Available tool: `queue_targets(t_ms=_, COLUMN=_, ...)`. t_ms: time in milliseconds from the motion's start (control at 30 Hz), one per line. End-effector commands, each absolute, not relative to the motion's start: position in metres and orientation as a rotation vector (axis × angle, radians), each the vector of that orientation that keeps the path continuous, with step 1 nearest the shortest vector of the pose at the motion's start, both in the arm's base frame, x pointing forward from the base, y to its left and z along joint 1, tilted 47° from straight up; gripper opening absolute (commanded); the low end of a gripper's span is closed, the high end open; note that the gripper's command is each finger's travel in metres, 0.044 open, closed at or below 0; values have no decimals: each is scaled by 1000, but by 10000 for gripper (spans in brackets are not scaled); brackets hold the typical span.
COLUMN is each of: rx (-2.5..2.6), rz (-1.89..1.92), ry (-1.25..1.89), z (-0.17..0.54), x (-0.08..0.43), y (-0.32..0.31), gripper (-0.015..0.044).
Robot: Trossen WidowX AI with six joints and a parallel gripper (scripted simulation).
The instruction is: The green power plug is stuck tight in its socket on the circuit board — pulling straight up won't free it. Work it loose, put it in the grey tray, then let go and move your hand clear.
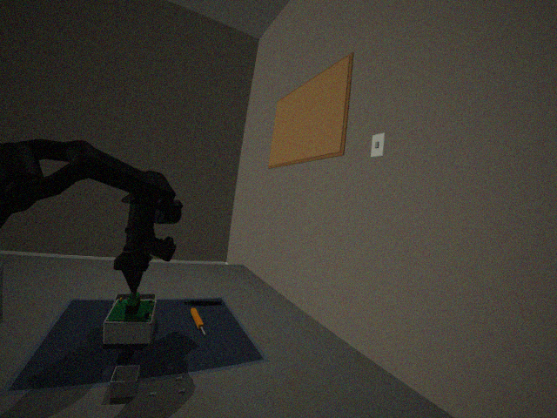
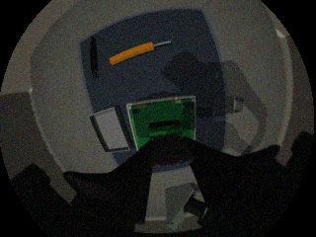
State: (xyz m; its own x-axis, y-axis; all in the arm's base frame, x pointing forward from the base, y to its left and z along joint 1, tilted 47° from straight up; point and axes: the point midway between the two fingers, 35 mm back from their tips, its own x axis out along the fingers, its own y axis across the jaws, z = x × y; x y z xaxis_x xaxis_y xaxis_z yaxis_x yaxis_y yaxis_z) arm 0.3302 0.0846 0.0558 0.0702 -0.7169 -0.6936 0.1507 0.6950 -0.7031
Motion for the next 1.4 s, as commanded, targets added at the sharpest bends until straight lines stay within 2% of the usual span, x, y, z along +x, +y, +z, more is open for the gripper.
queue_targets(t_ms=0, rx=-522, rz=-695, ry=1352, z=55, x=331, y=85, gripper=0)
queue_targets(t_ms=433, rx=-582, rz=-764, ry=1337, z=70, x=330, y=110, gripper=0)
queue_targets(t_ms=833, rx=-425, rz=-582, ry=1376, z=88, x=327, y=102, gripper=0)
queue_targets(t_ms=1367, rx=-624, rz=-773, ry=1262, z=72, x=330, y=118, gripper=0)
